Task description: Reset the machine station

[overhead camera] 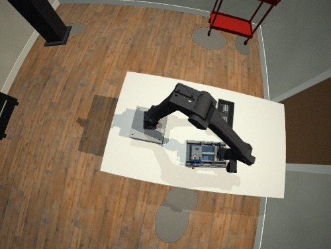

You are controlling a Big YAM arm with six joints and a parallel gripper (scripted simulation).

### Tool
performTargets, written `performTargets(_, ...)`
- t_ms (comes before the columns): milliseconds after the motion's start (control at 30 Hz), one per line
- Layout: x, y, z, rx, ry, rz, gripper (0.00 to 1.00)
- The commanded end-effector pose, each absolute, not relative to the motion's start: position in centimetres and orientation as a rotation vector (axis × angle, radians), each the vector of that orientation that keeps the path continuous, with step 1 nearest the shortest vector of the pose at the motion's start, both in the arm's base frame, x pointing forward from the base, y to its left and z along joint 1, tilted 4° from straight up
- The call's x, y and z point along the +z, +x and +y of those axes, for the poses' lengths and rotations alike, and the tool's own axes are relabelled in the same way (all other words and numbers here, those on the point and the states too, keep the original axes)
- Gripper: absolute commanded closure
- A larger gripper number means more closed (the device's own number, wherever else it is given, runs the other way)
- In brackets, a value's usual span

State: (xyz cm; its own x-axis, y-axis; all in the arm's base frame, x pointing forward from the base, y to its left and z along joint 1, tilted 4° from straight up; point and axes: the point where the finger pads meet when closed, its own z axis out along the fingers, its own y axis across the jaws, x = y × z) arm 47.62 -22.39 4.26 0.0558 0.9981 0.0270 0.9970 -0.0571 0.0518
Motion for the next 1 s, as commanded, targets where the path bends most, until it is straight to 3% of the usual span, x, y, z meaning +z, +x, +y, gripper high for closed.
performTargets(0,5.86,50.11,-23.47,0.12,2.237,2.091,0.36)
performTargets(967,5.56,49.97,-23.76,0.115,2.245,2.095,0.36)
